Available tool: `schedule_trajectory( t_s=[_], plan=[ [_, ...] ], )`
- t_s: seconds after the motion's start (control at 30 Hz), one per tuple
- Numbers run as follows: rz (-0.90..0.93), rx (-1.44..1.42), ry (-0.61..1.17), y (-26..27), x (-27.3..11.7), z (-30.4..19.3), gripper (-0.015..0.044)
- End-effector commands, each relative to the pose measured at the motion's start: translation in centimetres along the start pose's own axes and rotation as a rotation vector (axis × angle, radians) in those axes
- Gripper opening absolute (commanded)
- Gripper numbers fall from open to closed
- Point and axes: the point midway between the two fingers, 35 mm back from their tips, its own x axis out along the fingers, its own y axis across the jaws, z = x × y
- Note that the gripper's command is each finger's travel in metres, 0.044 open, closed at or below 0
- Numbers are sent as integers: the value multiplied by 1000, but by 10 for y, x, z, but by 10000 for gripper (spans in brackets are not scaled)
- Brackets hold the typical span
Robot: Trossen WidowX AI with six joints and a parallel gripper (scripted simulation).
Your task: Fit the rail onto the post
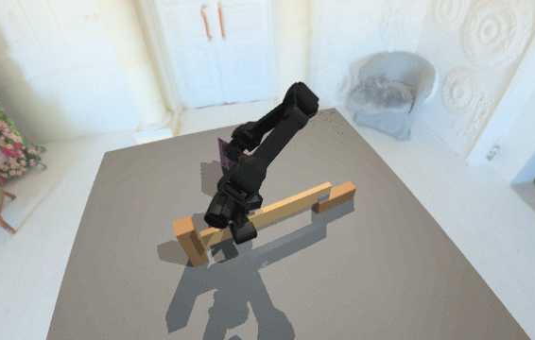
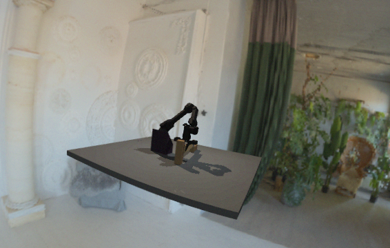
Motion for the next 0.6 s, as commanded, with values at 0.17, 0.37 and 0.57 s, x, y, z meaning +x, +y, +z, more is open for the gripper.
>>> schedule_trajectory(
  t_s=[0.17, 0.37, 0.57],
  plan=[
    [-9, -2, 3, -1, -2, -5, 0],
    [-9, -2, 3, -1, -2, -6, 0],
    [-9, -2, 3, -1, -2, -8, 0]
  ],
)
